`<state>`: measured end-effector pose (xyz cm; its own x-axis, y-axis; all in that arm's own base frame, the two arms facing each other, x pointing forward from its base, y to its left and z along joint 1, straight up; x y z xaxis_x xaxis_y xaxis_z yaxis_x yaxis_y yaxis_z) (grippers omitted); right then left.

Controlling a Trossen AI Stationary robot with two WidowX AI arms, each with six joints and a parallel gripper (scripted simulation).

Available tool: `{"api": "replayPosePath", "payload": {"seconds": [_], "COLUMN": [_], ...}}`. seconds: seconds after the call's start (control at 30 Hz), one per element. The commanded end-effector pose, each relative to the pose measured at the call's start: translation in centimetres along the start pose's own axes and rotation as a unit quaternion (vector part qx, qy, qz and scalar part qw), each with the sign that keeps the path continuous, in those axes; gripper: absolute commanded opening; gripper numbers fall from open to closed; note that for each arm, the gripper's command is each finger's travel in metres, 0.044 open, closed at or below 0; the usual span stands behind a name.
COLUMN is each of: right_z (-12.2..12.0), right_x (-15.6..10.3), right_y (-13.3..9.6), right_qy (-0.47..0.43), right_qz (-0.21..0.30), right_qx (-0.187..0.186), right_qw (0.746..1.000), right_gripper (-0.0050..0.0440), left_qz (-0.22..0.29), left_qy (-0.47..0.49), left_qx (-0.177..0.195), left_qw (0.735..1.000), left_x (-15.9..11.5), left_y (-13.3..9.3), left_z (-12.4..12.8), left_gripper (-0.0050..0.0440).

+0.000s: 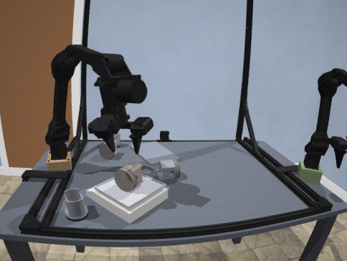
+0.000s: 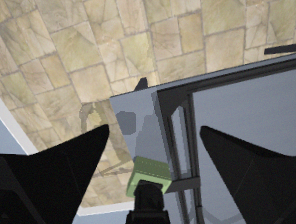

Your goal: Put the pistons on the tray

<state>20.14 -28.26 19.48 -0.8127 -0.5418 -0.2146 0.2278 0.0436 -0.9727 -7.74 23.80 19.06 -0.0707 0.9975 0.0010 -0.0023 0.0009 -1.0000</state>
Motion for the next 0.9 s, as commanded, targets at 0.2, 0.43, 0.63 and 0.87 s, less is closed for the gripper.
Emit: {"api": "replayPosePath", "payload": {"seconds": [0.2, 0.43, 0.63, 0.87], "right_z": [0.28, 0.38, 0.44, 0.51], "right_x": [-0.1, -0.21, -0.3, -0.45], "right_y": [0.09, 0.09, 0.1, 0.12], "right_qy": [-0.118, -0.196, -0.26, -0.347], "right_qz": [-0.011, -0.018, -0.023, -0.03], "right_qx": [-0.02, -0.032, -0.042, -0.055], "right_qw": [0.993, 0.98, 0.964, 0.936], "right_gripper": [0.0378, 0.0378, 0.0378, 0.0378], "left_qz": [0.001, 0.001, 0.001, 0.001], "left_qy": [0.001, 0.001, 0.001, 0.001], "left_qx": [-0.001, -0.001, -0.001, -0.001], "left_qw": [1.0, 1.0, 1.0, 1.0], "left_x": [-0.02, -0.02, -0.02, -0.02], "left_y": [0.01, 0.01, 0.01, 0.01], "left_z": [-0.02, -0.02, -0.02, -0.02], "left_gripper": [0.044, 0.044, 0.044, 0.044]}}
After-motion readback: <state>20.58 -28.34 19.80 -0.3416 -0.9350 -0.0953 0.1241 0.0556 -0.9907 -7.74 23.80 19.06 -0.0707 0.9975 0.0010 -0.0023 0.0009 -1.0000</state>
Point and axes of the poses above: on each arm, the point midway between the two fingers, 35 mm back from their tips, its own y axis out along the fingers, its own z axis across the jaws, x = y × z, the point moved 5 cm from there along -y, back along the fingers, and after that the axes turned 14 degrees about y, right-handed, at the moved point
